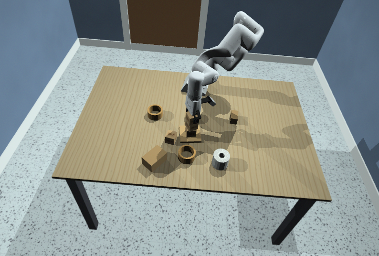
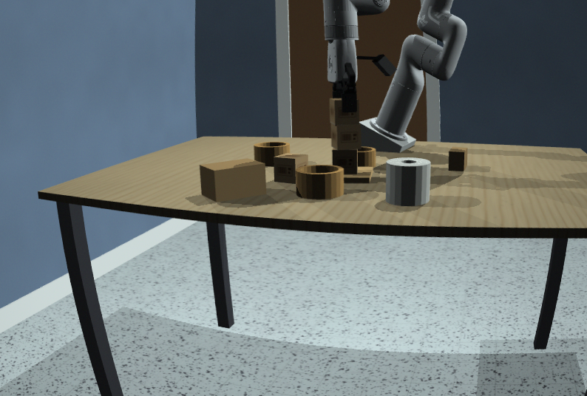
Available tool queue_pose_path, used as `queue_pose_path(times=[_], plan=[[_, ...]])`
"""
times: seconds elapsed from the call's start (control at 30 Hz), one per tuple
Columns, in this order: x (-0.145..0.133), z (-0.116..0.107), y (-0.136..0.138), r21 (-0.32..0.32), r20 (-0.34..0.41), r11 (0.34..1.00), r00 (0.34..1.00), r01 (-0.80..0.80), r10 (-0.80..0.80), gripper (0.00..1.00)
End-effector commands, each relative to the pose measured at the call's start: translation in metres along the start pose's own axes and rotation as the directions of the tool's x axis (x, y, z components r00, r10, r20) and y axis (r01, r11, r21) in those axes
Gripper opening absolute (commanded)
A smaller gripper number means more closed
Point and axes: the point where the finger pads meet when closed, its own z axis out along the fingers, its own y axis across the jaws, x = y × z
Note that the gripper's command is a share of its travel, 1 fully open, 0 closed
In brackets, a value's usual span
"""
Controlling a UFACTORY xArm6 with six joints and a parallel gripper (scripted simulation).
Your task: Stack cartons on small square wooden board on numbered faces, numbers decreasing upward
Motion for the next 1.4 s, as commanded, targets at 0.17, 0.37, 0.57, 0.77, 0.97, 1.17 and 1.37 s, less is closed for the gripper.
queue_pose_path(times=[0.17,0.37,0.57,0.77,0.97,1.17,1.37], plan=[[-0.001,-0.001,0.001,-0.002,0.003,1.000,1.000,0.001,-0.001,1.00],[-0.001,-0.001,0.001,-0.002,0.003,1.000,1.000,0.001,-0.001,1.00],[-0.001,-0.006,0.001,-0.003,0.003,1.000,1.000,0.001,-0.001,1.00],[0.000,-0.064,-0.001,-0.001,0.005,1.000,1.000,0.000,0.000,1.00],[0.000,-0.065,-0.001,-0.001,0.005,1.000,1.000,0.000,0.000,1.00],[0.000,-0.065,-0.001,-0.001,0.005,1.000,1.000,0.000,0.000,1.00],[0.000,-0.065,-0.001,-0.001,0.005,1.000,1.000,0.000,0.000,1.00]])
